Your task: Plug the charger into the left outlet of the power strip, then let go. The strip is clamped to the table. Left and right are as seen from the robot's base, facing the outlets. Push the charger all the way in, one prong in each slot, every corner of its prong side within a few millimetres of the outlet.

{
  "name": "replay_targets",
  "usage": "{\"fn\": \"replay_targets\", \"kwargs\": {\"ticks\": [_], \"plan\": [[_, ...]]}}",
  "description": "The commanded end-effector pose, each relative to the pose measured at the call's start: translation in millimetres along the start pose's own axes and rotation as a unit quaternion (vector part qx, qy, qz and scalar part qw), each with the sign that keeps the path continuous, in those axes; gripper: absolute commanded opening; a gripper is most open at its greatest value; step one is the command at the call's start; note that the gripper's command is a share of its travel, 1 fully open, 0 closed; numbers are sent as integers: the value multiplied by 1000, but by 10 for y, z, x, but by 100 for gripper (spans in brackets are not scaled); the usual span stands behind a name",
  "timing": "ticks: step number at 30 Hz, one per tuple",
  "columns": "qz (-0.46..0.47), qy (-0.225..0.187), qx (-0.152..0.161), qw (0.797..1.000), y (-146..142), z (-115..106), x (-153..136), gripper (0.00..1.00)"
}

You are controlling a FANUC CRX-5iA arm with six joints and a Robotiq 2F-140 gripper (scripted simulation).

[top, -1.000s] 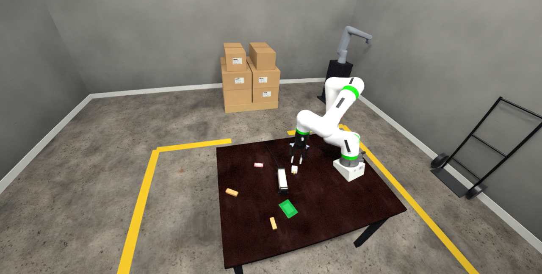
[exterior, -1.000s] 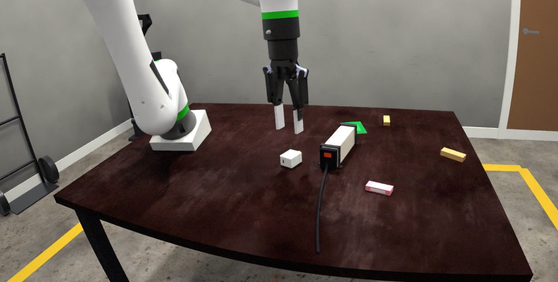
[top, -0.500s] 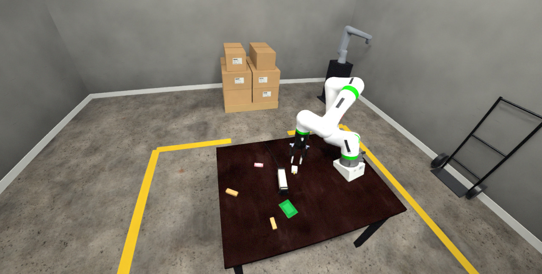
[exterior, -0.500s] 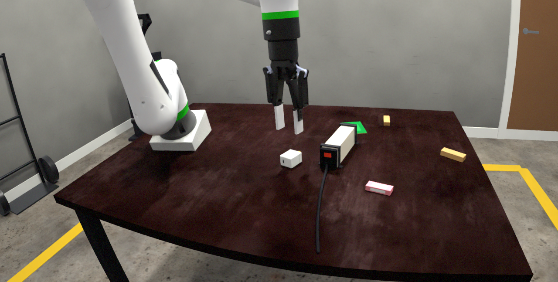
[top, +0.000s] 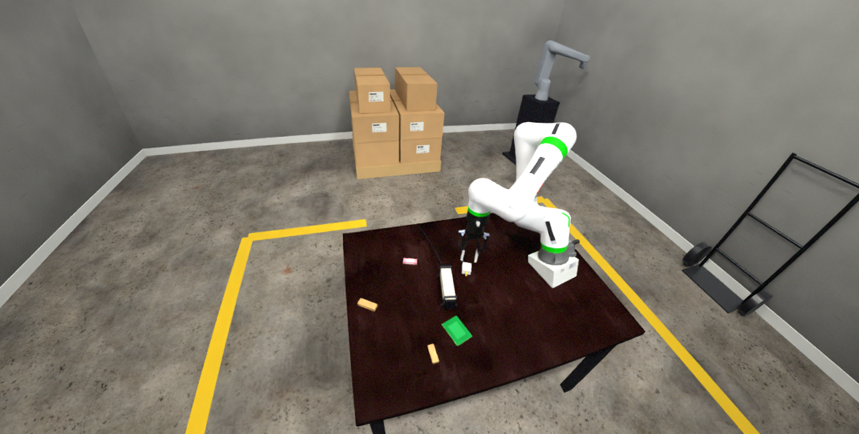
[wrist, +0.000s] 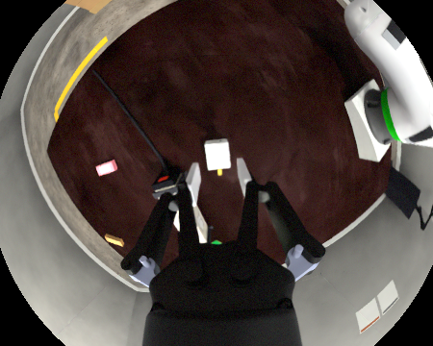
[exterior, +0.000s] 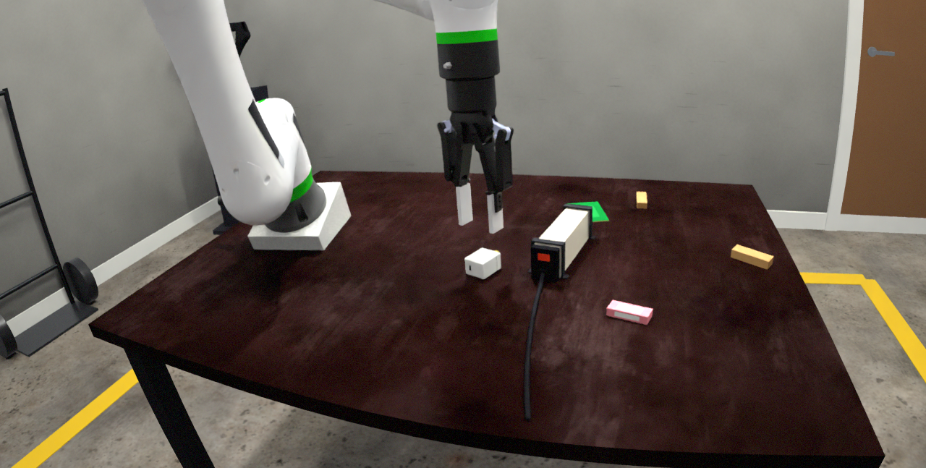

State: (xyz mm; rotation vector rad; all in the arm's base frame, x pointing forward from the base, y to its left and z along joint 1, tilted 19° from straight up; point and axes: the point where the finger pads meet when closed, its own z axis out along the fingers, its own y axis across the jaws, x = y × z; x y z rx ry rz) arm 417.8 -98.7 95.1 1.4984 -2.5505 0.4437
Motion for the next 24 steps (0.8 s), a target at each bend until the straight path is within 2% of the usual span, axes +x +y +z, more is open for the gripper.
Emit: {"fn": "replay_targets", "kwargs": {"ticks": [1,16,24], "plan": [[0,0,1,1000,-6,28,-2,44],[0,0,1,1000,-5,391,9,44],[0,0,1,1000,-5,502,12,44]]}}
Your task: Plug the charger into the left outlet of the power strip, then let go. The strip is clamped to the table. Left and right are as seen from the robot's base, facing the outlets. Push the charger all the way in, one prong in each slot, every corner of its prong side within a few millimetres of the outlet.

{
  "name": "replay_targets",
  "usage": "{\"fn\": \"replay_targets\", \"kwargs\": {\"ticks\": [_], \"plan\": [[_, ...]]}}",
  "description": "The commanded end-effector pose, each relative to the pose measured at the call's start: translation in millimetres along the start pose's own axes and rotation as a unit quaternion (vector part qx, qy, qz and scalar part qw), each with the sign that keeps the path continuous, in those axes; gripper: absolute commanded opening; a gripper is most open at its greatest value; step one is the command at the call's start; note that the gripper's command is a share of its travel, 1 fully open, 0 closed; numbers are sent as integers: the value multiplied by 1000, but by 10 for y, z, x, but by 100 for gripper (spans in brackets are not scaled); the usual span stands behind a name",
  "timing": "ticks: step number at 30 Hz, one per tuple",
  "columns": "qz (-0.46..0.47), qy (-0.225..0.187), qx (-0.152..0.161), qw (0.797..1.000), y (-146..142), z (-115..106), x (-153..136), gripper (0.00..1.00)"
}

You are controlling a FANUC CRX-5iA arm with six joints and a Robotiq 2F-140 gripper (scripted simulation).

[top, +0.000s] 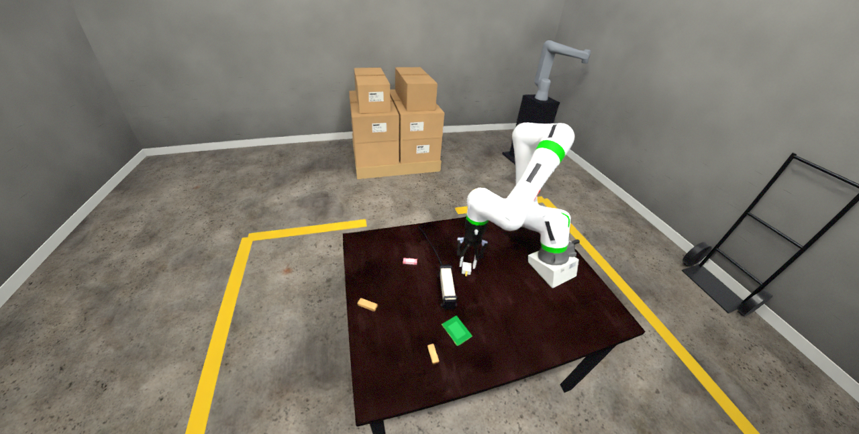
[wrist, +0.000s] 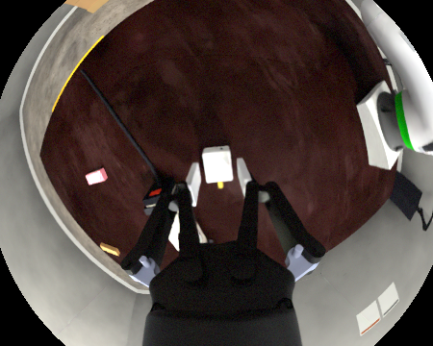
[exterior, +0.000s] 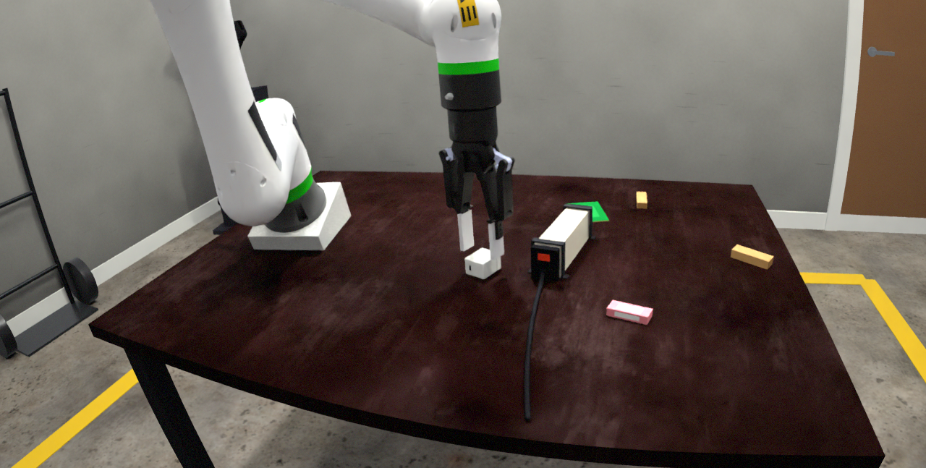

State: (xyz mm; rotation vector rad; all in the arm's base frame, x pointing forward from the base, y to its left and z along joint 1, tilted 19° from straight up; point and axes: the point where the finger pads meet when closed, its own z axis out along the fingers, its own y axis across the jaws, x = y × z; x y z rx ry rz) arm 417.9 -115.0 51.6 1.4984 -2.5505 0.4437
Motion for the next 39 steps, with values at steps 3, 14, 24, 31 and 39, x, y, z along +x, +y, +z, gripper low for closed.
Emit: {"fn": "replay_targets", "kwargs": {"ticks": [3,14,24,31,39], "plan": [[0,0,1,1000,-6,77,-1,44],[0,0,1,1000,-6,131,1,44],[0,0,1,1000,-6,133,1,44],[0,0,1,1000,-6,133,1,44],[0,0,1,1000,-6,133,1,44]]}}
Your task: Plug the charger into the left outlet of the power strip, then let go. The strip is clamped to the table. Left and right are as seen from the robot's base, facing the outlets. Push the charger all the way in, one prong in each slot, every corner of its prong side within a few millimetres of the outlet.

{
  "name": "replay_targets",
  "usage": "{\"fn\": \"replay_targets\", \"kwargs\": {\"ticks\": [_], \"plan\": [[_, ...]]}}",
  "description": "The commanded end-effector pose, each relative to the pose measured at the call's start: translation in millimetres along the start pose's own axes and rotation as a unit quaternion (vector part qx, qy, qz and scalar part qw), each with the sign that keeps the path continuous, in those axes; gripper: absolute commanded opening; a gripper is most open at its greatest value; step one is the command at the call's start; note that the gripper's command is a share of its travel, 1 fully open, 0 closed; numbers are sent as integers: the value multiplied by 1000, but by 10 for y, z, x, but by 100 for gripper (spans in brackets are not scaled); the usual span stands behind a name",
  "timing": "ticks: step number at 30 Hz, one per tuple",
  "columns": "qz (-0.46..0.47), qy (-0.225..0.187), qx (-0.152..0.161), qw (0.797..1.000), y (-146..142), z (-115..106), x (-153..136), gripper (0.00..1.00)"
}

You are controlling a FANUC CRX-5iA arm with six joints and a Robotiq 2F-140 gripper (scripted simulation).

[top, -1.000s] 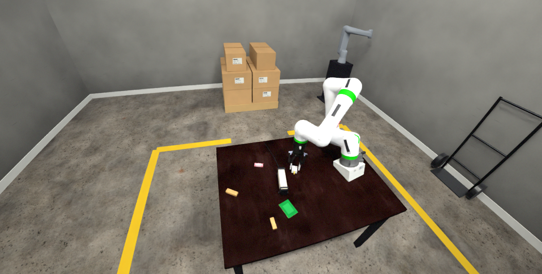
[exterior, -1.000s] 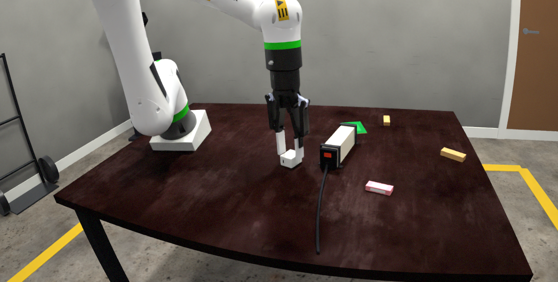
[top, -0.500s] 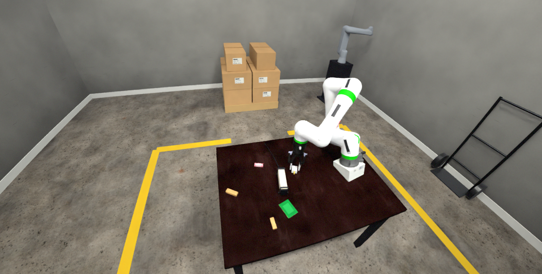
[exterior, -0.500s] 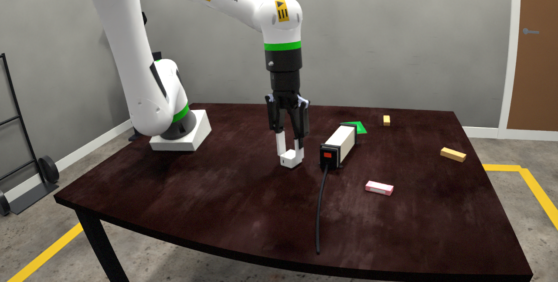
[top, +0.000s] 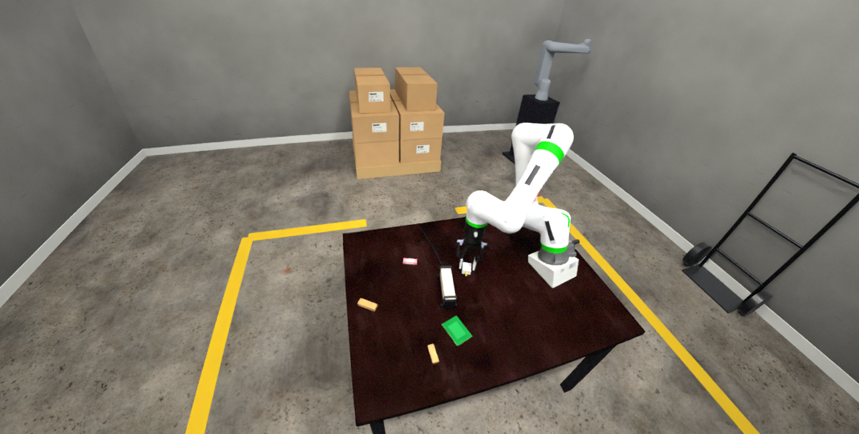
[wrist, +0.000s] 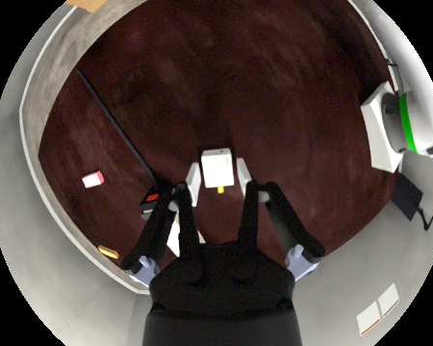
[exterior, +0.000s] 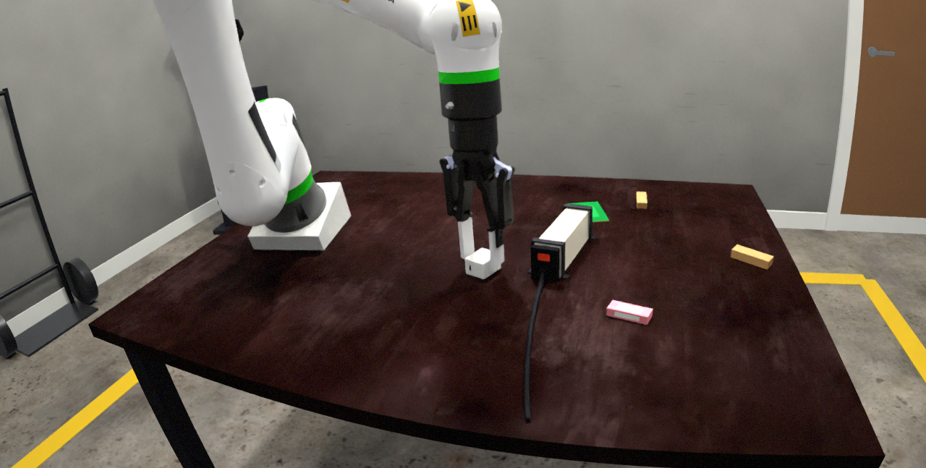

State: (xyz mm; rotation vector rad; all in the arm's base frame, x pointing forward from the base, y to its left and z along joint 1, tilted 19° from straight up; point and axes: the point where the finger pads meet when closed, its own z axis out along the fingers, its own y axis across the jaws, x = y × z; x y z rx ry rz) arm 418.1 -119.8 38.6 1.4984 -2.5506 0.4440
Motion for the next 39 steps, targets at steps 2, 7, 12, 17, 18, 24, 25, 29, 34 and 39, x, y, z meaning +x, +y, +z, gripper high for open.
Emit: {"fn": "replay_targets", "kwargs": {"ticks": [2,7,12,17,18,24,25,29,34,39], "plan": [[0,0,1,1000,-6,-6,-3,44],[0,0,1,1000,-6,-6,-3,44],[0,0,1,1000,-6,-6,-3,44],[0,0,1,1000,-6,-6,-3,10],[0,0,1,1000,-6,-6,-3,10],[0,0,1,1000,-6,-6,-3,10],[0,0,1,1000,-6,-6,-3,10],[0,0,1,1000,-6,-6,-3,10],[0,0,1,1000,-6,-6,-3,10],[0,0,1,1000,-6,-6,-3,10]]}}
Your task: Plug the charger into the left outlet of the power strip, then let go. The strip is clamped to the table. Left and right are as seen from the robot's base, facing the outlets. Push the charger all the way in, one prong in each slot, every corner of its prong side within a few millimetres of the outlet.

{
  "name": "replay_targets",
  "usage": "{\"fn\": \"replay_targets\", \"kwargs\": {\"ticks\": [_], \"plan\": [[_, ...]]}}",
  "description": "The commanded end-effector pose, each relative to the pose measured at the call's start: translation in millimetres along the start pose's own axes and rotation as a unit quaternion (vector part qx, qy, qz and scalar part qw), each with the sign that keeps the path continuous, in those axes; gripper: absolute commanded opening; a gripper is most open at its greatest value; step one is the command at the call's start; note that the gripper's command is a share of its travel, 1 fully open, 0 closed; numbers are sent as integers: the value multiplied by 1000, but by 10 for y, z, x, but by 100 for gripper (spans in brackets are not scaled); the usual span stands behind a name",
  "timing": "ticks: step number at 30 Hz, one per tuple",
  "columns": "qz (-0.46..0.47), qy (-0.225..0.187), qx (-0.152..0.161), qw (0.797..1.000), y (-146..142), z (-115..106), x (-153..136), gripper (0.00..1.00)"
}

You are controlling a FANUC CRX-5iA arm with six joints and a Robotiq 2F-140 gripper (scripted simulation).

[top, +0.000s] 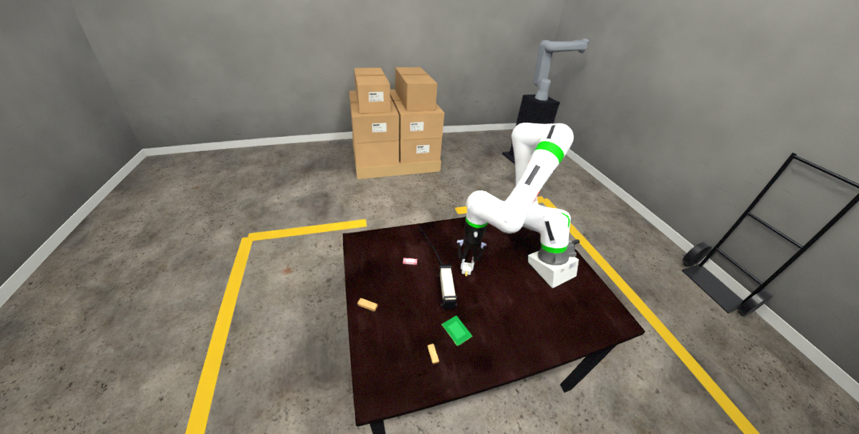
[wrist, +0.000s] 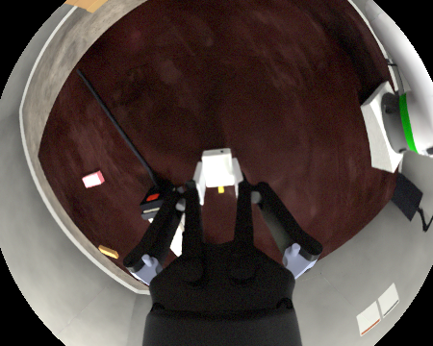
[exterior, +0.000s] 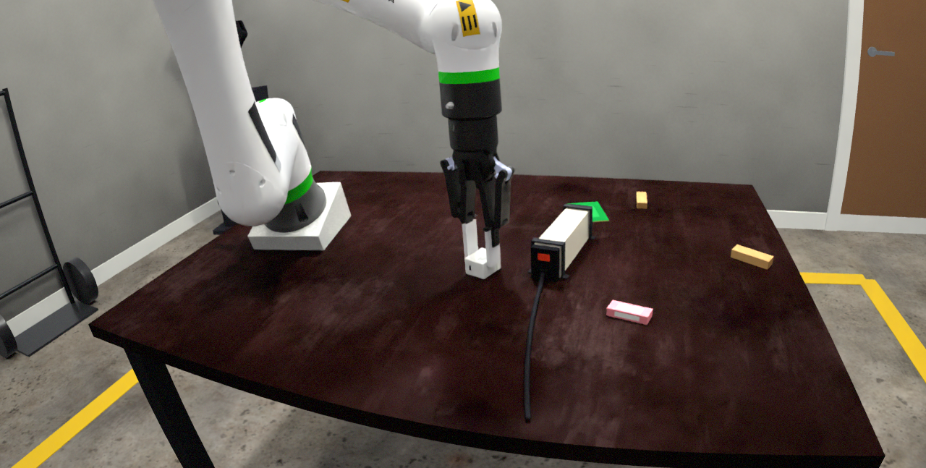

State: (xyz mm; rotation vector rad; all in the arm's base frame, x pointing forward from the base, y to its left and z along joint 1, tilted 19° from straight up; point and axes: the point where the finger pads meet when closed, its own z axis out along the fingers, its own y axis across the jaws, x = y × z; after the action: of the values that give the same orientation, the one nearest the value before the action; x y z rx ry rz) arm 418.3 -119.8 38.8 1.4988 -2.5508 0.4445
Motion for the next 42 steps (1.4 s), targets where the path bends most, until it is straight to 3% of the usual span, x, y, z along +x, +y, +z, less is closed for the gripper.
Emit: {"fn": "replay_targets", "kwargs": {"ticks": [1,20,42], "plan": [[0,0,0,1000,-4,-4,-2,10],[0,0,0,1000,-4,-47,-2,10],[0,0,0,1000,-3,-450,-2,10]]}}
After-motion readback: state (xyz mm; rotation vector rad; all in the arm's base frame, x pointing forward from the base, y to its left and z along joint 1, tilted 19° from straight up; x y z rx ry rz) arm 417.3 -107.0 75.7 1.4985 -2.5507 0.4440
